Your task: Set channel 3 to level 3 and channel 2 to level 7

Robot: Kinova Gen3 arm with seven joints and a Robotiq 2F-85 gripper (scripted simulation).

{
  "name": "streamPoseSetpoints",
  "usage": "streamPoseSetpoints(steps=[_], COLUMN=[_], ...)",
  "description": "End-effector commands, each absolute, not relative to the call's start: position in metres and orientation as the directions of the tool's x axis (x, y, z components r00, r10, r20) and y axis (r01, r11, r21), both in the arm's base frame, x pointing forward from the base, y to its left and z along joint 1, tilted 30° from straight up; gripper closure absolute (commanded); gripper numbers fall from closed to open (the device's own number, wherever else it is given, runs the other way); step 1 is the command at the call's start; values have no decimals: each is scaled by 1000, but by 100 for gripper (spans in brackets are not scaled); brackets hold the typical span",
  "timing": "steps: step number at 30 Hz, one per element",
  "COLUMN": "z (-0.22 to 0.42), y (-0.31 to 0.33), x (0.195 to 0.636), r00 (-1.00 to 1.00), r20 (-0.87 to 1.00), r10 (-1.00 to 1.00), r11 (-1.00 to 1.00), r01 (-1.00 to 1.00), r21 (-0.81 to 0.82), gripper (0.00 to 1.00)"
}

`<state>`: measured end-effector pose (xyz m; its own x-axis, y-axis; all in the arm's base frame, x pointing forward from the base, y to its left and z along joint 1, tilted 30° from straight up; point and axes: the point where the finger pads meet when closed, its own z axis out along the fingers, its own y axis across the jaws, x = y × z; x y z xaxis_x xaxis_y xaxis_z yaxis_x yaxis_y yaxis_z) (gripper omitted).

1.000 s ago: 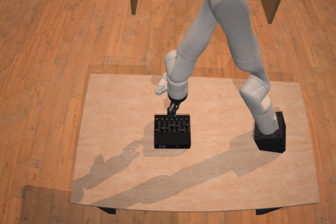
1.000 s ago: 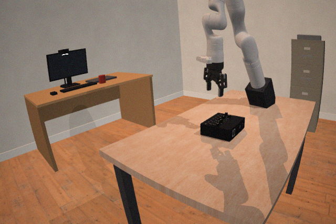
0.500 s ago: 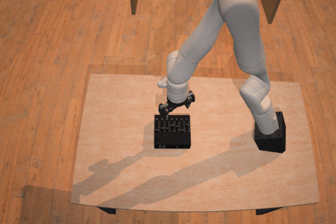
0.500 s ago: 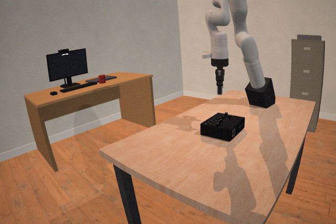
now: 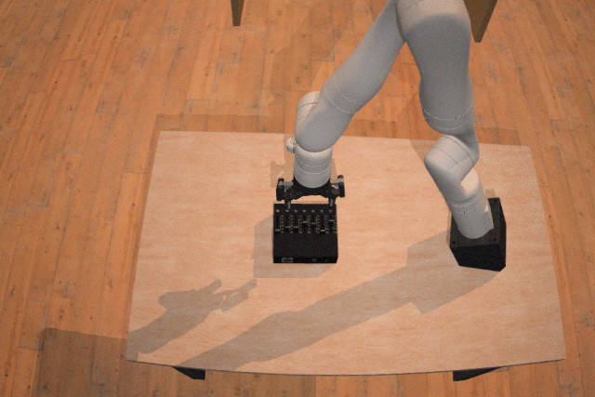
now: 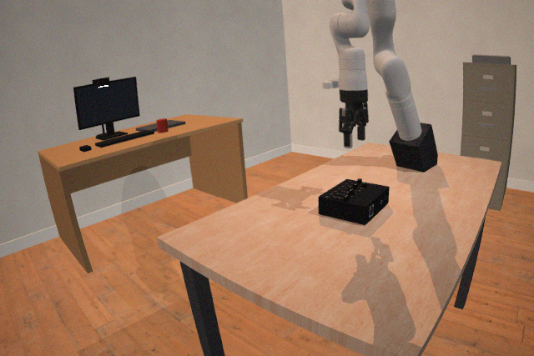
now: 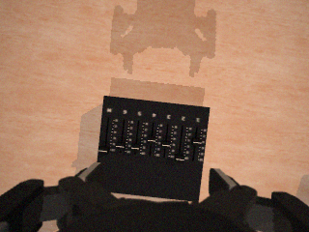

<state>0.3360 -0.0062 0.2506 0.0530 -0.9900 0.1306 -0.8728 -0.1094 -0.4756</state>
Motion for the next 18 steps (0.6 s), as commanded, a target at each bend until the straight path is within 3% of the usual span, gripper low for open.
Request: streamPoseSetpoints(steps=[1,18], z=[253,254], y=[-5,-2], x=[337,338], r00=[24,-26], r20=[118,81], r10=[-993,-996], r11=[-79,-17], r01=[-871,-868], r21=[-485,-496], gripper=[0,0])
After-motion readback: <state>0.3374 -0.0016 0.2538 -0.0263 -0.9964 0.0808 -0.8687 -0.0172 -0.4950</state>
